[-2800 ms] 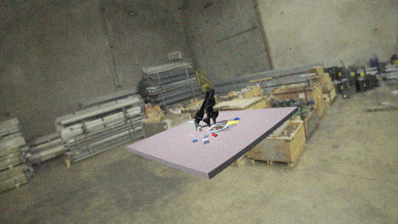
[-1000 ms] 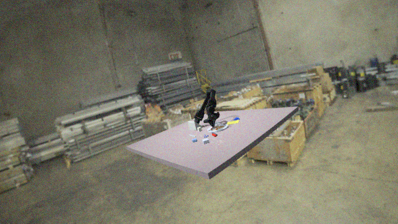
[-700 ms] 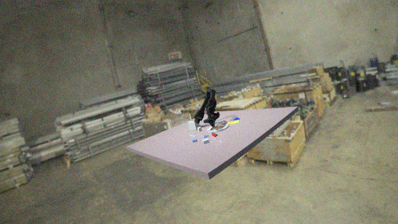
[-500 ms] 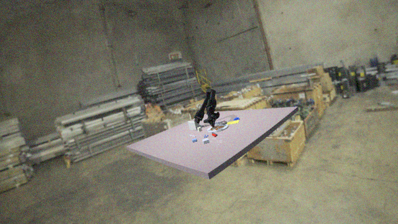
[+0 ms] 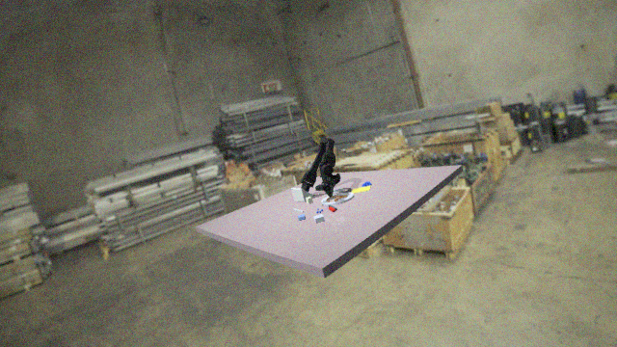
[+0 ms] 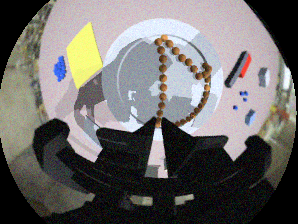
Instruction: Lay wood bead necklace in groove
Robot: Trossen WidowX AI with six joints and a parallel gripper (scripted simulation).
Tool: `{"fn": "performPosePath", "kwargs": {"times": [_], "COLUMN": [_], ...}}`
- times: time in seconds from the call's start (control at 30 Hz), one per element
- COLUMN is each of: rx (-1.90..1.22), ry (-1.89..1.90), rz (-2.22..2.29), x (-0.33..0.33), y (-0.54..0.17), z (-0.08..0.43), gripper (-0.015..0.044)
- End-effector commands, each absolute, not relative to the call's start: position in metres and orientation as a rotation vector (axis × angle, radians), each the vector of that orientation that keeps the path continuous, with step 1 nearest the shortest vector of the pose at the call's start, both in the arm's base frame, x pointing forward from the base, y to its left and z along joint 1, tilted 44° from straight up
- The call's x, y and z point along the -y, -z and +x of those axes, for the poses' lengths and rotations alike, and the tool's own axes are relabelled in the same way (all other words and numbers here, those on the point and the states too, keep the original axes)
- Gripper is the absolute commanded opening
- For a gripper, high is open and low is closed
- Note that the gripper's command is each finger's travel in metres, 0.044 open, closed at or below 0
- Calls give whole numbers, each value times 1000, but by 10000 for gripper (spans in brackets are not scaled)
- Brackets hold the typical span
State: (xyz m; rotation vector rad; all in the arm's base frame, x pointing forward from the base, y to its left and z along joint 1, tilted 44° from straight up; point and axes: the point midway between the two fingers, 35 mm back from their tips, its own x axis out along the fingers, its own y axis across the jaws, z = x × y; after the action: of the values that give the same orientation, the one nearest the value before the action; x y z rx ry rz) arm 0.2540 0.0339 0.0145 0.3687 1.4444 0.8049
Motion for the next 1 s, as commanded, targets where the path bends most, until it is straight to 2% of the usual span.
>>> {"fn": "performPosePath", "kwargs": {"times": [0.0,0.97], "rx": [-1445,-1446], "ry": [-806,-806], "rz": [368,377], "x": [-34,-40], "y": [-15,-20], "z": [254,241], "gripper": [0,0]}}
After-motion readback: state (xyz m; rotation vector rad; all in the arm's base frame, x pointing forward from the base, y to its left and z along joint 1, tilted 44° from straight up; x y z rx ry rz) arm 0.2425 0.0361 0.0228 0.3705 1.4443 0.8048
